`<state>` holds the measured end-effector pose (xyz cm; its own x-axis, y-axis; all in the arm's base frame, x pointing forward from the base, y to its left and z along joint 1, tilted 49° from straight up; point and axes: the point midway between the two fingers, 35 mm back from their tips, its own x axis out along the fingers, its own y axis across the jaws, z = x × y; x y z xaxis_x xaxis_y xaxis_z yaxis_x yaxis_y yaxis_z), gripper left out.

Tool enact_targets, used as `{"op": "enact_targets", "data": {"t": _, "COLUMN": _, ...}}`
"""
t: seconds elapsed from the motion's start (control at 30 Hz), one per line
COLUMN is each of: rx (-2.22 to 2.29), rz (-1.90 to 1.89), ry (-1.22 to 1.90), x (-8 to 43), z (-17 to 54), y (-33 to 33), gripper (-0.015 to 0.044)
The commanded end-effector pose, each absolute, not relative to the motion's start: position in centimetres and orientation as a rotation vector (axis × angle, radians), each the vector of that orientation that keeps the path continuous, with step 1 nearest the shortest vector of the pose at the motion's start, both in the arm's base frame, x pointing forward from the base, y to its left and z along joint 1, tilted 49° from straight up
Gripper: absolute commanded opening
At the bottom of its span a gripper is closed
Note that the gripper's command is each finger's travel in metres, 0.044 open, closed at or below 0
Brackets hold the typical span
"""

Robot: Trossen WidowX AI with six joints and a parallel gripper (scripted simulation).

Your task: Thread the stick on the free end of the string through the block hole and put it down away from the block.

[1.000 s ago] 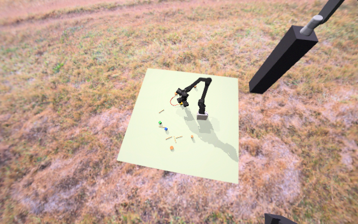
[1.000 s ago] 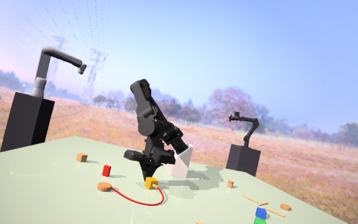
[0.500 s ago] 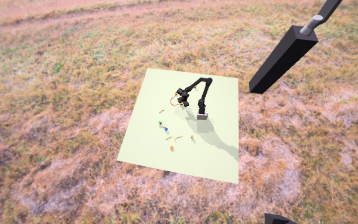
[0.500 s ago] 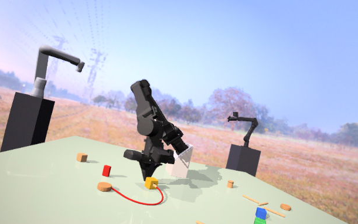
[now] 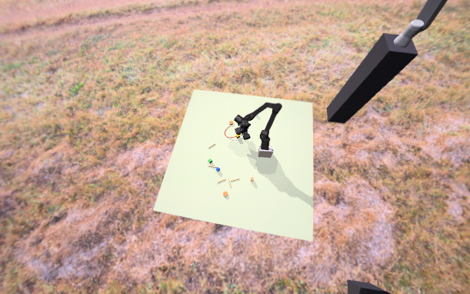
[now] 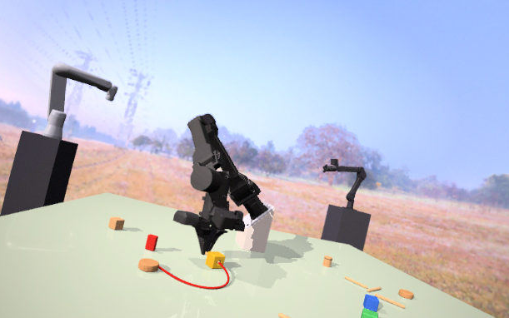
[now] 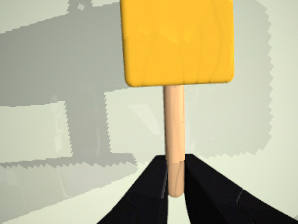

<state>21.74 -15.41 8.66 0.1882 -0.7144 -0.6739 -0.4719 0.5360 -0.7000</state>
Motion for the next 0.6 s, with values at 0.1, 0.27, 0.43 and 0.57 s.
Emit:
{"op": "enact_targets", "data": {"t": 0.1, "rx": -1.092, "rz": -0.226, "ry": 1.452, "x": 20.8, "z": 8.8, "y": -15.7, "gripper": 0.0}}
{"op": "enact_targets", "data": {"t": 0.27, "rx": -1.094, "rz": -0.228, "ry": 1.451, "x": 20.3, "z": 9.0, "y": -16.0, "gripper": 0.0}}
{"op": "enact_targets", "data": {"t": 0.43, "rx": -1.098, "rz": -0.231, "ry": 1.449, "x": 19.8, "z": 9.3, "y": -16.3, "gripper": 0.0}}
{"op": "enact_targets", "data": {"t": 0.57, "rx": -1.1, "rz": -0.233, "ry": 1.448, "x": 19.4, "z": 9.5, "y": -16.5, "gripper": 0.0}}
